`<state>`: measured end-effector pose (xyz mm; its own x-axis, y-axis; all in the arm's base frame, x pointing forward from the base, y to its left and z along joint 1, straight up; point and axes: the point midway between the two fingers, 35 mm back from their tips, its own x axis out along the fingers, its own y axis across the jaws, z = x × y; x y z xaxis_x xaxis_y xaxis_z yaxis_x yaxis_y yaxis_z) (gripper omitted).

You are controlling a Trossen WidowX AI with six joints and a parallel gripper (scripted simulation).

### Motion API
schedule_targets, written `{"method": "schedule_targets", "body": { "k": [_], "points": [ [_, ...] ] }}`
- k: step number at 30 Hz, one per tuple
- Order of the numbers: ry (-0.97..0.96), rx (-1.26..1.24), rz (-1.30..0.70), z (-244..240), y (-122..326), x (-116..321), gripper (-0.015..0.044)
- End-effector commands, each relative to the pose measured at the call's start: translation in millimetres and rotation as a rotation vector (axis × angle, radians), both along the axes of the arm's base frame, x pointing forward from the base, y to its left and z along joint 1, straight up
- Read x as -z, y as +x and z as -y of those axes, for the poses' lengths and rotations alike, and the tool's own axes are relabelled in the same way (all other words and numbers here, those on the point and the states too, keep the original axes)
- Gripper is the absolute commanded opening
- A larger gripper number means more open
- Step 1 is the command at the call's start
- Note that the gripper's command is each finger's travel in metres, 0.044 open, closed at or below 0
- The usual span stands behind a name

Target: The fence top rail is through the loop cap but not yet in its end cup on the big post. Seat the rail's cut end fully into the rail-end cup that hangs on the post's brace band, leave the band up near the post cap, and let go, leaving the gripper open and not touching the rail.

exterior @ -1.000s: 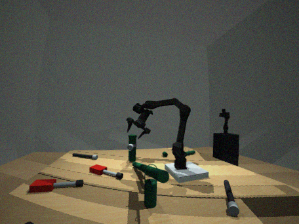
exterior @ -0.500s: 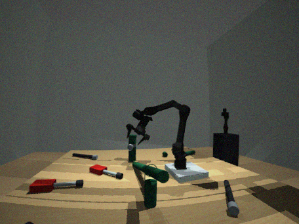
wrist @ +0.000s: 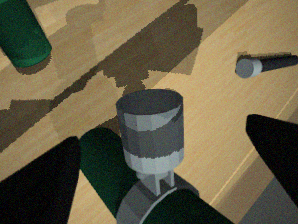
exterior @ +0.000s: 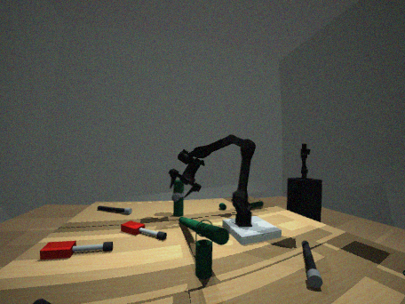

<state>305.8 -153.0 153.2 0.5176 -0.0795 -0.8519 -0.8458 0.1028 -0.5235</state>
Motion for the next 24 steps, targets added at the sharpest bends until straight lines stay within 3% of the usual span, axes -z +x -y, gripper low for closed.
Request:
{"method": "schedule_targets", "body": {
  "k": [1, 24],
  "points": [
    [0.005, 0.002, -0.004, 0, 3, 8, 0.0440],
    [0.005, 0.002, -0.003, 3, 23, 41, 0.0440]
  ]
}}
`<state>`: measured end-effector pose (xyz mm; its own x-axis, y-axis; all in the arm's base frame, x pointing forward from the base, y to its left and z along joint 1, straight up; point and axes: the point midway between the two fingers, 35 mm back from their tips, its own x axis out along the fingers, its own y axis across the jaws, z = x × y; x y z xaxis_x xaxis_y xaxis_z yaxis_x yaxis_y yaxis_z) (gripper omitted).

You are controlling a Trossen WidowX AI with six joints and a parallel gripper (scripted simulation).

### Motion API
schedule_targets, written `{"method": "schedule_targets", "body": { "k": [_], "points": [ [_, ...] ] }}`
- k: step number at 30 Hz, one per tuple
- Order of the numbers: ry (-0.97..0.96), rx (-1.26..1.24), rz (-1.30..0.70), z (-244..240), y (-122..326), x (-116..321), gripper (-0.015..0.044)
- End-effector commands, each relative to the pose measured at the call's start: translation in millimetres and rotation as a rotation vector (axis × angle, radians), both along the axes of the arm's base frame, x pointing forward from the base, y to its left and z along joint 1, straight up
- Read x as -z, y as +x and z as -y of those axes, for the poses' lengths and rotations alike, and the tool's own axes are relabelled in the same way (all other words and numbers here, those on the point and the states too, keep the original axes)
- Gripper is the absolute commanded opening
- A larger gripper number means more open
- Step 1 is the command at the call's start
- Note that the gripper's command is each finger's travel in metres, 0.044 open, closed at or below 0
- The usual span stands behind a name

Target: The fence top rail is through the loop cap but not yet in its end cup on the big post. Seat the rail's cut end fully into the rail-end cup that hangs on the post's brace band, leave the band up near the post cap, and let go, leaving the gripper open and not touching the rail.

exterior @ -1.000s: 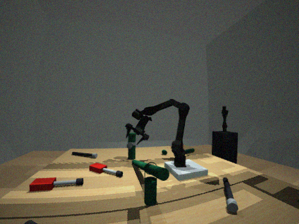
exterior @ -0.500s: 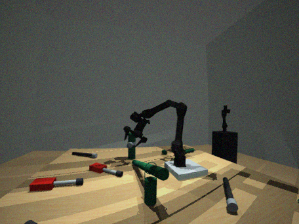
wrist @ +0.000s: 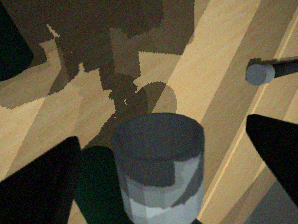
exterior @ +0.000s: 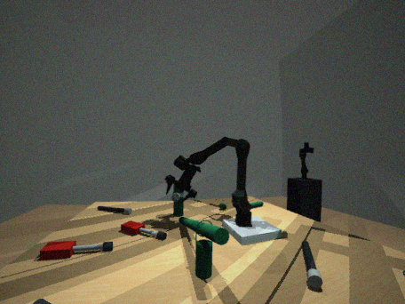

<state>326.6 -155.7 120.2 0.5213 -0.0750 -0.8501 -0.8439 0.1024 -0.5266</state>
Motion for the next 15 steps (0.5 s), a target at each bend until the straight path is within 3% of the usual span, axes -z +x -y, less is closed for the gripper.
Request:
{"method": "schedule_targets", "body": {
  "k": [1, 11, 15],
  "points": [
    [0.001, 0.004, -0.007, 0, 2, 9, 0.0440],
    [0.001, 0.004, -0.006, 0, 8, 20, 0.0440],
    [0.001, 0.004, -0.006, 0, 8, 20, 0.0335]
  ]
}}
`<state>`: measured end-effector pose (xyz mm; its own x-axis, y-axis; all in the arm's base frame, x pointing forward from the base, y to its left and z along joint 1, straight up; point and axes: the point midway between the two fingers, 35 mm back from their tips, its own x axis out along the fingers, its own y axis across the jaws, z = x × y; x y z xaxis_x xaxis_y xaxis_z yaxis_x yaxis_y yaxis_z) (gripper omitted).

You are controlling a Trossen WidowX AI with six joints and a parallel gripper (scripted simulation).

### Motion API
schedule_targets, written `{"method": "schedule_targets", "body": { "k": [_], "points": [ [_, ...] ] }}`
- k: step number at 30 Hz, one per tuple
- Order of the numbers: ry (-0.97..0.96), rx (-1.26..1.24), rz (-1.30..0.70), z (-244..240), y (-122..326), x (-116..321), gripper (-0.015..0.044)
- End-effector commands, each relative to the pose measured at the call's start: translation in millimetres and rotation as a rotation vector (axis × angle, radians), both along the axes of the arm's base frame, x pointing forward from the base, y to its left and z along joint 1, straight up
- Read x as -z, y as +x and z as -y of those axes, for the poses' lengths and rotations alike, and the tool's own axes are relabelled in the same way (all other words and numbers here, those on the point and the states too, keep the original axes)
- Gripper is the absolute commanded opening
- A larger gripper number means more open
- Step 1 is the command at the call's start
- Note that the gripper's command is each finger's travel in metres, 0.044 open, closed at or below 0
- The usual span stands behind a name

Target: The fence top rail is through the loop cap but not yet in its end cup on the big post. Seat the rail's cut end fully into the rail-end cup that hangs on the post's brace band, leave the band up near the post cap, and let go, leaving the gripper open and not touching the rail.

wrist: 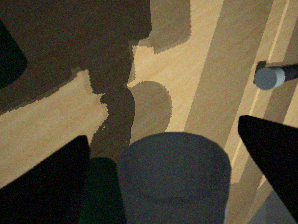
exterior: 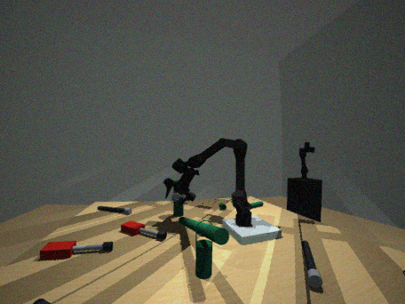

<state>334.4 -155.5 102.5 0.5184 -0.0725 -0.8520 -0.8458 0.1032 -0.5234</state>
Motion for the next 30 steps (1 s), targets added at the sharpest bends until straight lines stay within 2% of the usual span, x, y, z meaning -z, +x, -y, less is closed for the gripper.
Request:
{"method": "schedule_targets", "body": {
  "k": [1, 9, 12, 15, 30],
  "points": [
    [-0.001, 0.005, -0.003, 0, 0, 2, 0.0309],
    [-0.001, 0.005, -0.003, 0, 0, 2, 0.0099],
    [-0.001, 0.005, -0.003, 0, 0, 2, 0.0079],
    [-0.002, -0.015, -0.003, 0, -2, 2, 0.0000],
    [-0.005, -0.131, -0.006, 0, -13, 3, 0.0000]
  ]
}}
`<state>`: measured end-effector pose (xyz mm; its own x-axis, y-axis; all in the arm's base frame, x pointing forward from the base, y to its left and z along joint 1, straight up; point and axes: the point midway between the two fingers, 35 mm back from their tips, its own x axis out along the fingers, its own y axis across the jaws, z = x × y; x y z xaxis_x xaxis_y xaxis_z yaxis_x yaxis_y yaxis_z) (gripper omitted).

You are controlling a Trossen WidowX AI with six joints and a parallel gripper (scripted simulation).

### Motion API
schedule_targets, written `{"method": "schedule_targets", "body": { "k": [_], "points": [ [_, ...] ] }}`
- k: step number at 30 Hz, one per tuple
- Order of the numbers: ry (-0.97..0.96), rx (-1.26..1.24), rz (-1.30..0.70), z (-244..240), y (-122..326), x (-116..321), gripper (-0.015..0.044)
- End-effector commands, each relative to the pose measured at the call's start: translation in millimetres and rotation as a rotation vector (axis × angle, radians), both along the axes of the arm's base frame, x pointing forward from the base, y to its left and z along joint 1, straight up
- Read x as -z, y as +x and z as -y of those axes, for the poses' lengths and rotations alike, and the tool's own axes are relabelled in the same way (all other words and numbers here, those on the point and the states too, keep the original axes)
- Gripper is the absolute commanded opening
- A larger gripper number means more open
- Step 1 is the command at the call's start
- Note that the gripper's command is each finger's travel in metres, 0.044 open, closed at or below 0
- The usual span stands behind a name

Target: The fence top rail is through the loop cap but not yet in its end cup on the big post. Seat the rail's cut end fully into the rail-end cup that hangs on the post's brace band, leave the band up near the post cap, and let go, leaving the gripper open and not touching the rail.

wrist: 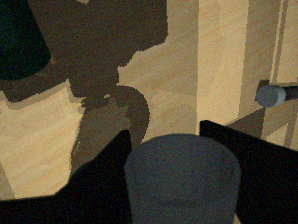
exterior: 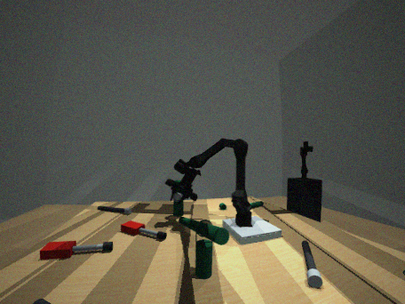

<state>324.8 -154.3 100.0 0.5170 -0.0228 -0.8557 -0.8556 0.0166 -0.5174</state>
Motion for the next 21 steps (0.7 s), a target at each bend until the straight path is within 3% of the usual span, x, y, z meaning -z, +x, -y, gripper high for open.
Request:
{"method": "schedule_targets", "body": {
  "k": [1, 21],
  "points": [
    [-0.003, -0.039, 0.001, 1, -4, 0, 0.0000],
    [-0.007, -0.176, -0.002, 2, -16, 1, 0.0000]
  ]
}}
